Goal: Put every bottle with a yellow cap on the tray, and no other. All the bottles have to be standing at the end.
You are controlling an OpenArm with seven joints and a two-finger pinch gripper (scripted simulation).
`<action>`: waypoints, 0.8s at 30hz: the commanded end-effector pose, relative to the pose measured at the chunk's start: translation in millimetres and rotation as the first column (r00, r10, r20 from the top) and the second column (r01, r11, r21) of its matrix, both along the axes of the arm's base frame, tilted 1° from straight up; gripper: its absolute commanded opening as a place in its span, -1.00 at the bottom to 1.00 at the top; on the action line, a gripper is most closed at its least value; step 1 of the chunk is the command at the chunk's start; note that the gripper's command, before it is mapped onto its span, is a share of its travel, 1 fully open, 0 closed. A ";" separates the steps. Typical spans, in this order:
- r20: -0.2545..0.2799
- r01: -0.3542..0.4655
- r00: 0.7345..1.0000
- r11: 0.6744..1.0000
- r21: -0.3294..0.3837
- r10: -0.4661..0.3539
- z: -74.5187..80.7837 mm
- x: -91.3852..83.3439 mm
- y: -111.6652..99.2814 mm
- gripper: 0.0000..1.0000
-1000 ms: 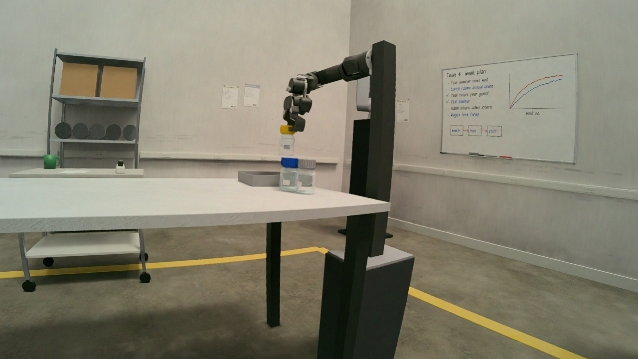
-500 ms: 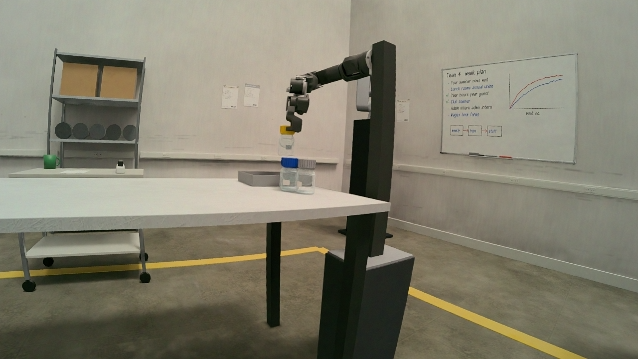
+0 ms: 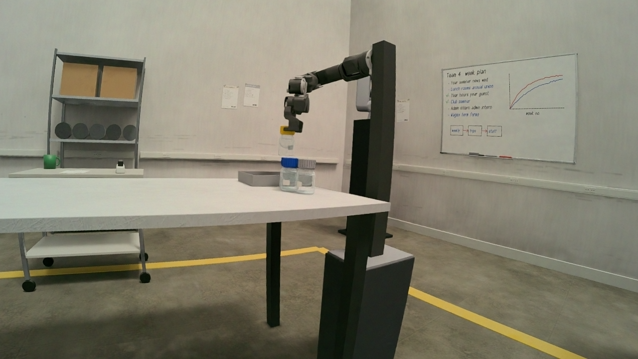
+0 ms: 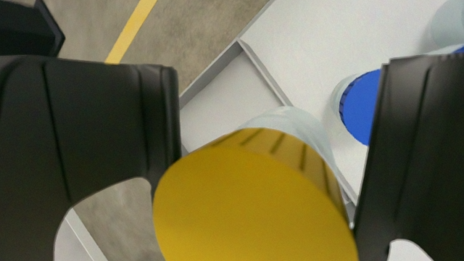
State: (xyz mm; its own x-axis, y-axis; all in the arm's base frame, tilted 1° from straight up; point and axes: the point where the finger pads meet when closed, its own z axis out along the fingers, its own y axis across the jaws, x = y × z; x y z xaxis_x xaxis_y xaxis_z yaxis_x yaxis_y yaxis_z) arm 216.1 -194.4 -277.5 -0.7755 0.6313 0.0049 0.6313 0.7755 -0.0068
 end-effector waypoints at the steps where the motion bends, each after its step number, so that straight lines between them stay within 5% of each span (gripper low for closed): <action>1: 0.006 0.047 0.999 0.999 -0.002 -0.047 1.7 2.1 0.0 -1.00; 12: 0.004 0.251 0.968 0.968 -0.001 -0.251 1.6 2.1 -0.1 -1.00; 24: 0.002 0.462 0.887 0.887 0.000 -0.462 1.6 2.2 -0.1 -1.00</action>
State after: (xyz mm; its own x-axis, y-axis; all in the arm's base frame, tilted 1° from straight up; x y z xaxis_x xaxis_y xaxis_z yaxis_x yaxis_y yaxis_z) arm 214.9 -195.4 -277.6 -0.4237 0.9058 0.0056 0.9056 0.4237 -0.0192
